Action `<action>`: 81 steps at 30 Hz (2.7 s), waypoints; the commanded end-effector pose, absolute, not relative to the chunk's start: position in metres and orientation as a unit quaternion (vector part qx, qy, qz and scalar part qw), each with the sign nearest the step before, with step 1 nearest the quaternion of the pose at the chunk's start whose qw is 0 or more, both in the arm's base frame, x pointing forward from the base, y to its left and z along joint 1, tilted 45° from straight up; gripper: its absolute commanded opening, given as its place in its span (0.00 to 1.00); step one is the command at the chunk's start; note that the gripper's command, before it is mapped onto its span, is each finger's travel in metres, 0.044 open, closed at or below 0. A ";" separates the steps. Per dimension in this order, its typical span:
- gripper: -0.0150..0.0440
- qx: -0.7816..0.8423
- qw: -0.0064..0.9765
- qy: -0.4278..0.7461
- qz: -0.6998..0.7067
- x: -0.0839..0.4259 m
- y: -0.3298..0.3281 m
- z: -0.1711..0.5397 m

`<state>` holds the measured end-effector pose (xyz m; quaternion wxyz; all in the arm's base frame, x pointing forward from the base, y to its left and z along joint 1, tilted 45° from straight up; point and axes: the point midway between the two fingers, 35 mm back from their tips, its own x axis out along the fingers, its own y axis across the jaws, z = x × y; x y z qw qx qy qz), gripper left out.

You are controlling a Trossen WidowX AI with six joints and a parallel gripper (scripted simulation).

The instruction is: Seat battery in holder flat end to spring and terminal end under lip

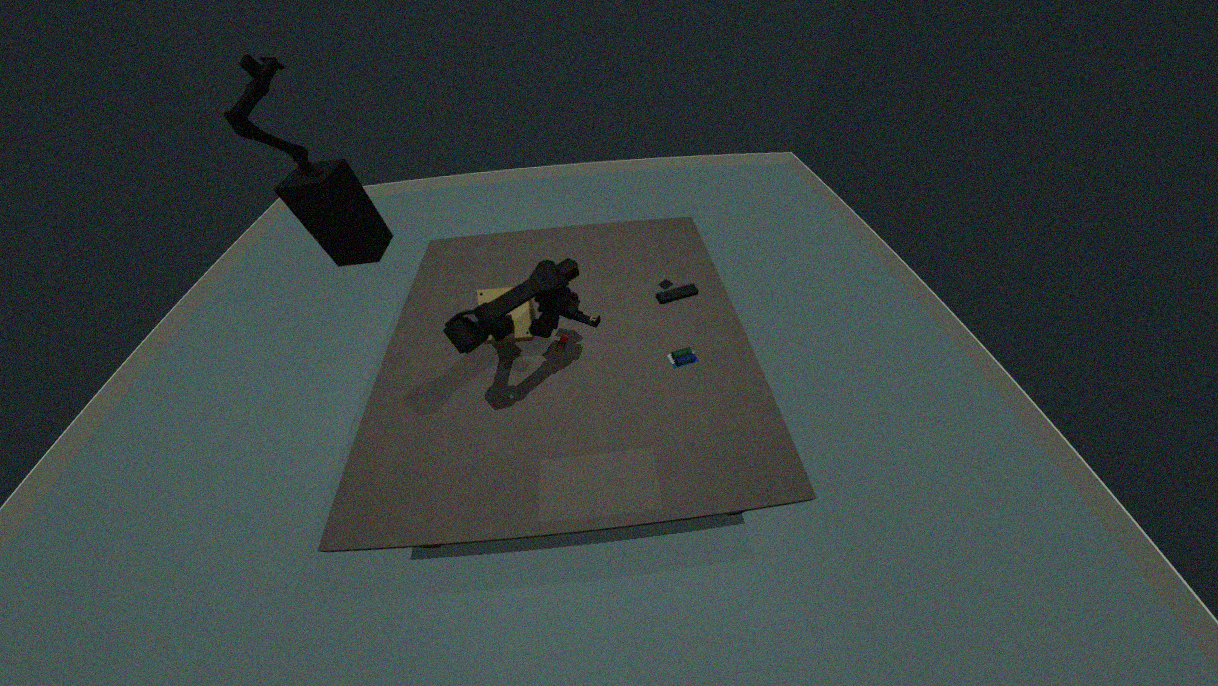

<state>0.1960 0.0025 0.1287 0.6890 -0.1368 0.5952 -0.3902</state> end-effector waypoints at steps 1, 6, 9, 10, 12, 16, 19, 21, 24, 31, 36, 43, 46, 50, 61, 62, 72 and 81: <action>0.39 -0.176 0.680 0.617 -0.355 0.197 0.000 0.124; 0.61 -0.319 0.626 0.679 -0.212 0.200 -0.008 0.106; 0.67 -0.398 0.579 0.701 -0.122 0.202 -0.014 0.096; 0.67 -0.423 0.561 0.706 -0.091 0.202 -0.016 0.093; 0.67 -0.470 0.521 0.711 -0.029 0.202 -0.019 0.086; 0.67 -0.554 0.431 0.706 0.095 0.202 -0.027 0.074; 0.67 -0.579 0.397 0.699 0.136 0.202 -0.030 0.069; 0.67 -0.580 0.395 0.699 0.139 0.202 -0.030 0.069; 0.67 -0.580 0.395 0.699 0.139 0.202 -0.030 0.069; 0.67 -0.580 0.395 0.699 0.139 0.202 -0.030 0.069; 0.67 -0.580 0.395 0.699 0.139 0.202 -0.030 0.069; 0.67 -0.580 0.395 0.699 0.139 0.203 -0.034 0.065; 0.67 -0.580 0.395 0.698 0.140 0.203 -0.037 0.061; 0.67 -0.580 0.395 0.698 0.140 0.203 -0.042 0.057; 0.67 -0.580 0.395 0.698 0.139 0.203 -0.054 0.044; 0.67 -0.580 0.395 0.698 0.139 0.203 -0.056 0.043; 0.67 -0.581 0.394 0.699 0.138 0.201 -0.066 0.034; 0.39 -0.581 0.394 0.699 0.138 0.201 -0.066 0.034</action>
